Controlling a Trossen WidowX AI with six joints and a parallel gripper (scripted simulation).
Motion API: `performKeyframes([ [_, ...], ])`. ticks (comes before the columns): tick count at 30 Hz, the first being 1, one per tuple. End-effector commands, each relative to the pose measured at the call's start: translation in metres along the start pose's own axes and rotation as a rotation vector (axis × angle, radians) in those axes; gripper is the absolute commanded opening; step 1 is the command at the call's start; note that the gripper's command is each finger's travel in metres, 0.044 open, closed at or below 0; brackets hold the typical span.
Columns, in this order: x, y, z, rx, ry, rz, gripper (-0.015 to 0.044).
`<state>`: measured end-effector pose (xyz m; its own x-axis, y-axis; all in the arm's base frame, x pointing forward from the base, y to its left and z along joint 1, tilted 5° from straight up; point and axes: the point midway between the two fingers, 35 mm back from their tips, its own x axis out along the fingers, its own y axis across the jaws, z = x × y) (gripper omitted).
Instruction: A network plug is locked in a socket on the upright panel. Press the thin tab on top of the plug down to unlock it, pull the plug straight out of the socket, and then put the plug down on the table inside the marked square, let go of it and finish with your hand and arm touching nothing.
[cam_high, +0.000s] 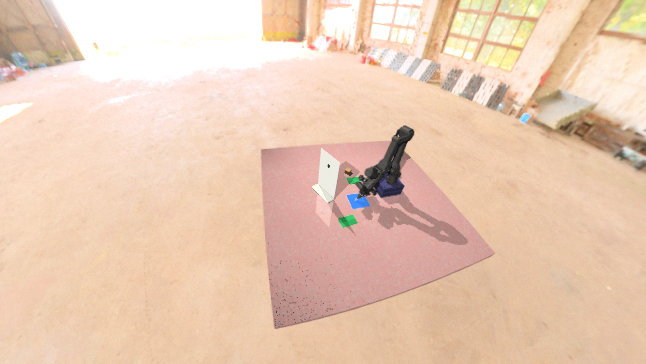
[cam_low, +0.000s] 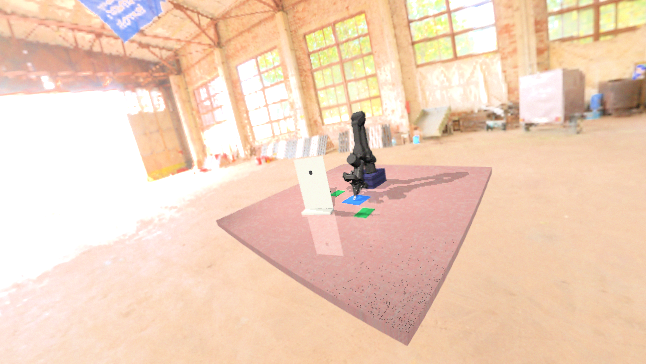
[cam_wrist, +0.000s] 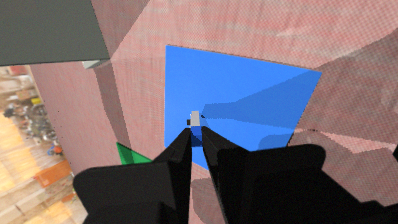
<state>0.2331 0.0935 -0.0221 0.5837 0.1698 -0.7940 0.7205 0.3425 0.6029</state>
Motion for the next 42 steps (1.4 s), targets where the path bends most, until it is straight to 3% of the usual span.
performKeyframes([
  [1,0.0014,-0.0023,-0.0003,-0.004,0.004,-0.006,0.0000],
  [19,0.0037,-0.0016,0.0014,0.000,0.000,-0.002,0.0000],
  [25,0.0037,-0.0016,0.0014,0.000,0.000,-0.002,0.0156],
  [42,-0.0025,-0.0010,0.0010,-0.001,0.001,-0.003,0.0156],
])
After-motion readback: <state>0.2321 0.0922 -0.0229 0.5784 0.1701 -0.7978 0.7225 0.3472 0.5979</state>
